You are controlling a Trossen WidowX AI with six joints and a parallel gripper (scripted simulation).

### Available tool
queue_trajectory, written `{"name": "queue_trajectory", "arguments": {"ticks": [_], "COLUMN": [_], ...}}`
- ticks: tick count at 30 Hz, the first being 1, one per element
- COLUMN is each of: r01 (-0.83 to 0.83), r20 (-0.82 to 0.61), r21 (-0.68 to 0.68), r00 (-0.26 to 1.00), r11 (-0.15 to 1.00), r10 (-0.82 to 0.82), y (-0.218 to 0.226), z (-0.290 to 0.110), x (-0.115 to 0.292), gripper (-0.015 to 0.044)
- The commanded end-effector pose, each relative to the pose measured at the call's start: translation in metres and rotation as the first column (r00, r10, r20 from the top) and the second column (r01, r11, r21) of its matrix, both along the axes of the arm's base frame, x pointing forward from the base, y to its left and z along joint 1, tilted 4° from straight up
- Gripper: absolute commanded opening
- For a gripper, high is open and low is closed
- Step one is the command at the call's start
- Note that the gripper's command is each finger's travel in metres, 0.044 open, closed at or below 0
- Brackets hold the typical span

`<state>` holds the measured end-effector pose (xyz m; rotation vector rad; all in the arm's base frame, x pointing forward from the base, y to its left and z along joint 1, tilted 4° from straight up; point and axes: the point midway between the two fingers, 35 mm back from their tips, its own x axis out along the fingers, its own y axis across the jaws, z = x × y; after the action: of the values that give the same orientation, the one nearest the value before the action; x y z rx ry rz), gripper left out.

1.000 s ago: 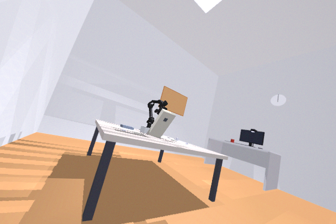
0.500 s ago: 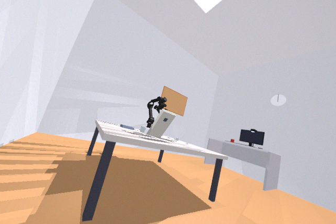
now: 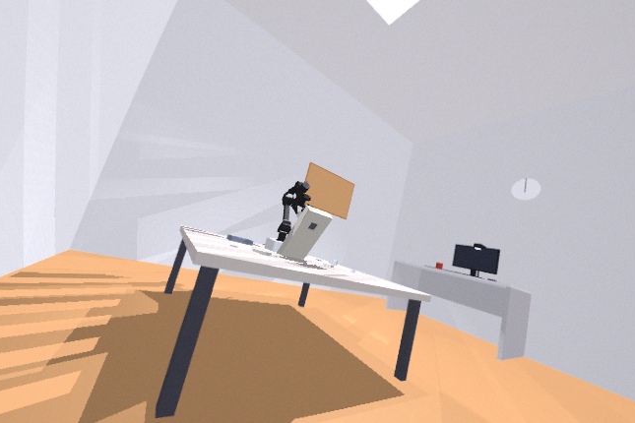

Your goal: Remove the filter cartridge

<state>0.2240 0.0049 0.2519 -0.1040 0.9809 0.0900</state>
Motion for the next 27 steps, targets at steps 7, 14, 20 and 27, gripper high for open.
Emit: {"name": "queue_trajectory", "arguments": {"ticks": [7,14,20,27], "r01": [-0.006,0.004,0.129,0.290], "r20": [0.009,0.011,0.012,0.012], "r21": [0.002,-0.001,0.008,0.021], "r00": [1.000,1.000,0.992,0.957], "r11": [1.000,1.000,0.992,0.957], "r10": [0.006,-0.004,-0.129,-0.290], "y": [-0.023,-0.034,-0.057,-0.087], "z": [-0.001,-0.002,-0.004,-0.007], "x": [0.005,0.005,0.003,-0.003], "gripper": [0.0000,0.0000,0.0000,0.0000]}}
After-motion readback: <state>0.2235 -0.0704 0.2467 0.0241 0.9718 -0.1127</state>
